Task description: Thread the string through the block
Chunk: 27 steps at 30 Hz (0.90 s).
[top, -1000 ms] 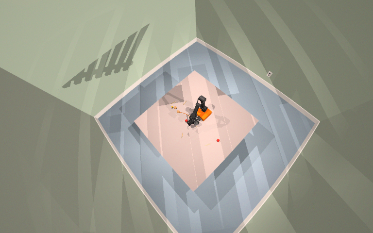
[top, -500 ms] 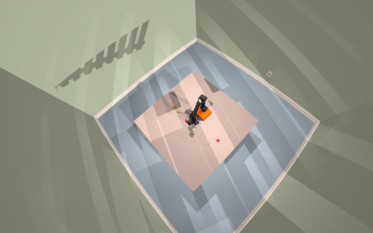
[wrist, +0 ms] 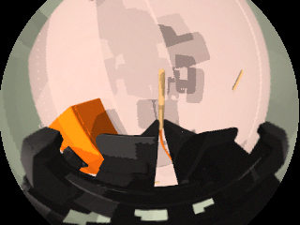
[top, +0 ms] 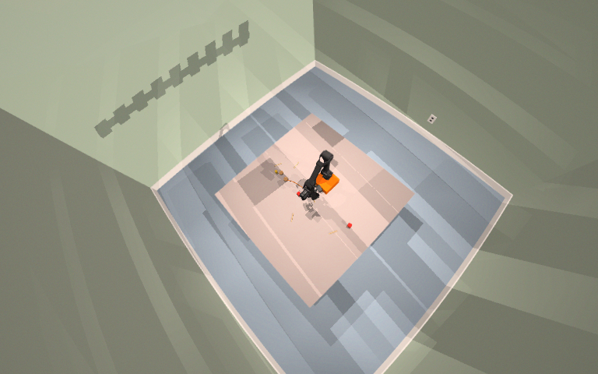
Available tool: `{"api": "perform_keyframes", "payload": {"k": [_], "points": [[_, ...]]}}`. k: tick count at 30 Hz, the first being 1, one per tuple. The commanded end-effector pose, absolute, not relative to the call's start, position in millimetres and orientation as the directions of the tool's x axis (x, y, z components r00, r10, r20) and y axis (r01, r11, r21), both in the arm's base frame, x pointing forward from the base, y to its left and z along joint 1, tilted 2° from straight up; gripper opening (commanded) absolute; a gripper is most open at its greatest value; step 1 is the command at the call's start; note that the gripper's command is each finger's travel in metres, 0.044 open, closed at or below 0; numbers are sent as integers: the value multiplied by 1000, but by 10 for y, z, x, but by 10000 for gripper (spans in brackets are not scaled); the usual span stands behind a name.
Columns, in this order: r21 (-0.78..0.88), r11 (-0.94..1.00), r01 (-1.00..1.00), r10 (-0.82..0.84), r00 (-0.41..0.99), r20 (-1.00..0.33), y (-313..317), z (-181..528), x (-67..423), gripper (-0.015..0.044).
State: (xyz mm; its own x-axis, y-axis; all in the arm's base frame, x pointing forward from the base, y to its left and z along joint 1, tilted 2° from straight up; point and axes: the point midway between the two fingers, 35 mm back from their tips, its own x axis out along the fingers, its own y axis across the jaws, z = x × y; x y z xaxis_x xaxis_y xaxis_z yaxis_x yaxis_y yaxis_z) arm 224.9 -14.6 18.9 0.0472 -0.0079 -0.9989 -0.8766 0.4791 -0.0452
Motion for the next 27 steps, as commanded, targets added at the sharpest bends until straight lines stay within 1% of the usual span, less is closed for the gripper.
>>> {"api": "perform_keyframes", "payload": {"k": [1,12,27], "points": [[-45,481,-876,-8,47,-999,-144,255,2242,0],[-46,482,-875,-8,48,-999,-147,249,2243,0],[-32,739,-673,-19,27,-999,-285,282,2319,0]]}}
